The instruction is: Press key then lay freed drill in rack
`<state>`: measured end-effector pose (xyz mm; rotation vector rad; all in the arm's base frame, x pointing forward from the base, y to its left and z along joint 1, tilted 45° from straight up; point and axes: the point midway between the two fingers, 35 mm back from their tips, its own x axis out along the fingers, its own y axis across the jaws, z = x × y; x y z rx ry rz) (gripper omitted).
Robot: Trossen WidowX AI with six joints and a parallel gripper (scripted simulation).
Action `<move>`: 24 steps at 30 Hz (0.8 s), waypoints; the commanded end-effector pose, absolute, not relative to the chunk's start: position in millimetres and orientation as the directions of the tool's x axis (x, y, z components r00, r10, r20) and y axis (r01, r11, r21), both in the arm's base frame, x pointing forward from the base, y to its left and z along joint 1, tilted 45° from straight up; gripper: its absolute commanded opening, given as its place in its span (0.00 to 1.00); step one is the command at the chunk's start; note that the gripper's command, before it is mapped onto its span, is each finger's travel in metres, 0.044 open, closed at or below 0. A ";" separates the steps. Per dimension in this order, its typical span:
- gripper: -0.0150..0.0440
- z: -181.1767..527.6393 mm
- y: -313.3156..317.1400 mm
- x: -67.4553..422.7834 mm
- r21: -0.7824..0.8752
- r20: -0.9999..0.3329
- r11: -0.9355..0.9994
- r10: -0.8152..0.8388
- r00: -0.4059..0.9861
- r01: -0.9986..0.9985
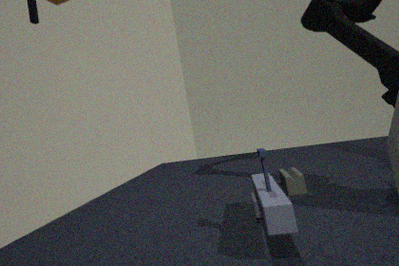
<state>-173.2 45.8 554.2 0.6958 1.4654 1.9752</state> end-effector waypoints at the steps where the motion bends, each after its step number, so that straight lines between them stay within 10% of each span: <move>1: 0.89 554.2 45.8 -173.2 0.963 0.069 -0.231 0.713 -0.698 -0.141; 15: 0.26 549.2 -20.2 -203.6 0.914 0.107 -0.385 0.533 -0.839 -0.128; 24: 0.25 528.3 -150.2 -210.3 0.789 0.160 -0.612 0.124 -0.979 0.051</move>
